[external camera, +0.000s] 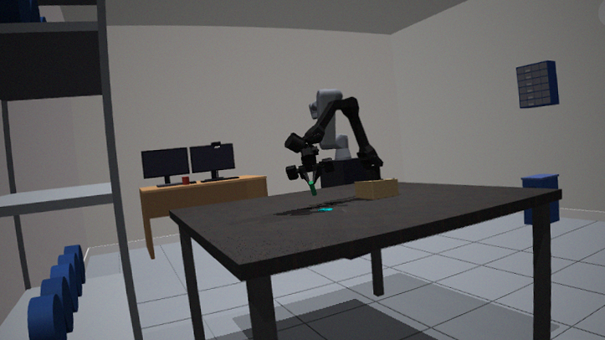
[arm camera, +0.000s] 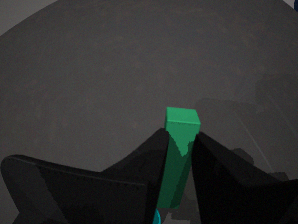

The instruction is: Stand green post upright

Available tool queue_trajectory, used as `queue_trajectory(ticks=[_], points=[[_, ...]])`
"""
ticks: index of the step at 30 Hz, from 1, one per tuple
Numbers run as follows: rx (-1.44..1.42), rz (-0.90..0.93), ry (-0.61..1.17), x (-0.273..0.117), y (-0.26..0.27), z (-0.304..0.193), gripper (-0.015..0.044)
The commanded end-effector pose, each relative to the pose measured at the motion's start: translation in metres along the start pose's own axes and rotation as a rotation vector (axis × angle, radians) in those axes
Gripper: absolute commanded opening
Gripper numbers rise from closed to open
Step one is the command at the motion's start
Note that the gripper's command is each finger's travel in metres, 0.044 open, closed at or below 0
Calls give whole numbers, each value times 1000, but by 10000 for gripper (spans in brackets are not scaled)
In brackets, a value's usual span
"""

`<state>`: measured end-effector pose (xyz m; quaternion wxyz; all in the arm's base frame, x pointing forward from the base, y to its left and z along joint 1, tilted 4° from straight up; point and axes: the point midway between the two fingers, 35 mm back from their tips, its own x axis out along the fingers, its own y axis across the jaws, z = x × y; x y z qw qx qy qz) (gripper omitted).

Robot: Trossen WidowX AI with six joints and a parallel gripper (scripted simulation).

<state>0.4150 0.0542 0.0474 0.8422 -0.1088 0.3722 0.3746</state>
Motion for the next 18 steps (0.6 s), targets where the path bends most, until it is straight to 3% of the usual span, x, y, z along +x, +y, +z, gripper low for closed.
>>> queue_trajectory(ticks=[1,18], points=[[10,8,-29,-1,1,-3,23],[4,20,-141,-6,0,-4,23]])
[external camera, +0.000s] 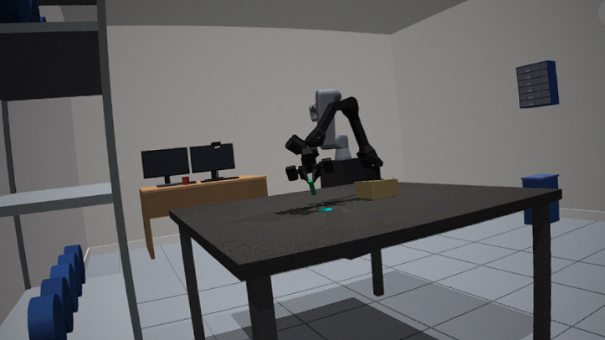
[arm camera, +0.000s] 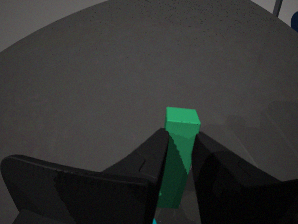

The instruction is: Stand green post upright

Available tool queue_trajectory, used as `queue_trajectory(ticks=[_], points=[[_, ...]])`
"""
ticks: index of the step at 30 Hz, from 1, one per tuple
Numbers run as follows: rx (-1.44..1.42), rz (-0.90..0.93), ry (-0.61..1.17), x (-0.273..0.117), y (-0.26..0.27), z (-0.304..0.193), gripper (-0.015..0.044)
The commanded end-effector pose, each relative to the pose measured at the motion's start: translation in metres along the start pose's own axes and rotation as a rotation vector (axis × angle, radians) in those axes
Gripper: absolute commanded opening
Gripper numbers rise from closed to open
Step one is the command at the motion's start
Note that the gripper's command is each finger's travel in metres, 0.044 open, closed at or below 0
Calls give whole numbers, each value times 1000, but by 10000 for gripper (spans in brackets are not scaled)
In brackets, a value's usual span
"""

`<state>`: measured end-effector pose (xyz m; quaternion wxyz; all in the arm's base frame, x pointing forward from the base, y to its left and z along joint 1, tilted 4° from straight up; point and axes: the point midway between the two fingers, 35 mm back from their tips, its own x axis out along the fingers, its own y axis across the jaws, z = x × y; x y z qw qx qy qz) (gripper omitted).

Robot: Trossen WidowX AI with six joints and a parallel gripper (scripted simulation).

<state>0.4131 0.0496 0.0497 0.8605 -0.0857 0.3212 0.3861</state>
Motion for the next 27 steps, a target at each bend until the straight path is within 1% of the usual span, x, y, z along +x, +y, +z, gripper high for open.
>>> queue_trajectory(ticks=[1,27], points=[[8,8,-28,-2,2,-3,23],[-19,32,-188,-16,5,-5,23]])
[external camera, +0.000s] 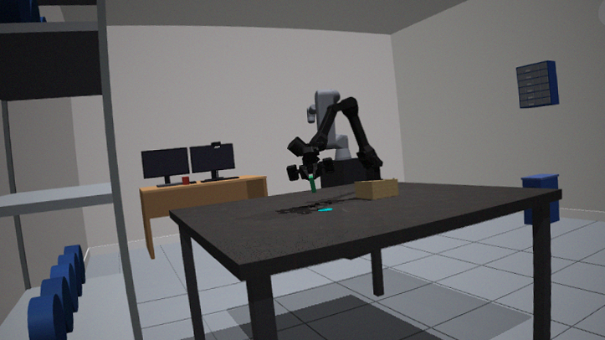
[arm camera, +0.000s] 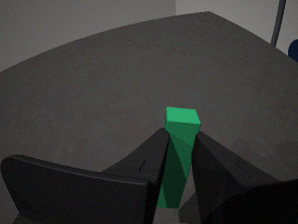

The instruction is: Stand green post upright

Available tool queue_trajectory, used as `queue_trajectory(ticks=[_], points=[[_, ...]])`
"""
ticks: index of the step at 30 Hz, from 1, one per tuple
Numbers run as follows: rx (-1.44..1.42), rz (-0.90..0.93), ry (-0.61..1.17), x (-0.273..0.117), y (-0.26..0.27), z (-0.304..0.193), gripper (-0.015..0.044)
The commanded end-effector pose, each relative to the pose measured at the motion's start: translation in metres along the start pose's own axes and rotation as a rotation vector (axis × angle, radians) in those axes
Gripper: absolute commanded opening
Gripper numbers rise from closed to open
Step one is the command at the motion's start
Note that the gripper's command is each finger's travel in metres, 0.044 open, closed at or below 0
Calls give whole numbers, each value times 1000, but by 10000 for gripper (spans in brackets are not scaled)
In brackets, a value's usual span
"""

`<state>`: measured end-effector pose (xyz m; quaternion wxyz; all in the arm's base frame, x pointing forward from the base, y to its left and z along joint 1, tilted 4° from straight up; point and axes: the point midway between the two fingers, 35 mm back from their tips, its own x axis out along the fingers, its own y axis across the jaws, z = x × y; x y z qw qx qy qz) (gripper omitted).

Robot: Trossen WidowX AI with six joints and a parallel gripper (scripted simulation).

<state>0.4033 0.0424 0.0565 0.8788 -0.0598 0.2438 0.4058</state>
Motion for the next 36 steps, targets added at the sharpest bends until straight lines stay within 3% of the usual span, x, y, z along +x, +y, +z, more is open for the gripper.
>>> queue_trajectory(ticks=[1,36], points=[[4,9,-26,-3,3,-2,23],[-63,54,-216,-30,19,-3,23]])
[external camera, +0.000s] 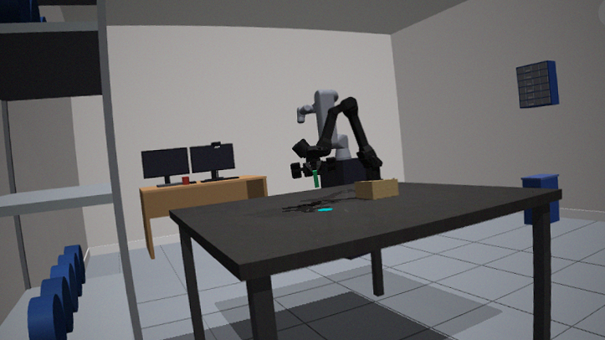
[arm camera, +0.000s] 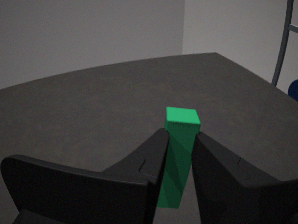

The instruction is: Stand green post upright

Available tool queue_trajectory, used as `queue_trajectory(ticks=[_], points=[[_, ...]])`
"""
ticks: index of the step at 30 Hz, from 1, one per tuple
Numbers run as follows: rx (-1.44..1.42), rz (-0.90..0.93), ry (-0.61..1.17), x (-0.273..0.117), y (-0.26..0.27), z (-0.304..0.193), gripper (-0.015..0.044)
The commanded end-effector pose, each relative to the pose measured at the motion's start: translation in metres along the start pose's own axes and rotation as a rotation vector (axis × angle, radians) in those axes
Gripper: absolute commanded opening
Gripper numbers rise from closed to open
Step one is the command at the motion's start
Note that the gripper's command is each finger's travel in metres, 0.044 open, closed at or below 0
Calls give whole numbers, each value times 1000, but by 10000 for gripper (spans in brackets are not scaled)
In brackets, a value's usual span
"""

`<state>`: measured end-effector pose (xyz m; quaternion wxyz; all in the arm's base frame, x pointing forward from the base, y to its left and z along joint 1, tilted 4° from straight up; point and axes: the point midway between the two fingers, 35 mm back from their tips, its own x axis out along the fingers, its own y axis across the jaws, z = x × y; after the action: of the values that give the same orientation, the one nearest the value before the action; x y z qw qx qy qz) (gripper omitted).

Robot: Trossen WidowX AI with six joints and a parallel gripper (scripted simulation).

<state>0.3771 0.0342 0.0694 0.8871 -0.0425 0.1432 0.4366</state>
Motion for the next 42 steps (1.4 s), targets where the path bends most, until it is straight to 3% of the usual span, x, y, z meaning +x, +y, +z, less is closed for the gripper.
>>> queue_trajectory(ticks=[1,42], points=[[1,10,-22,-4,5,-1,23],[-69,57,-142,-27,27,2,23]])
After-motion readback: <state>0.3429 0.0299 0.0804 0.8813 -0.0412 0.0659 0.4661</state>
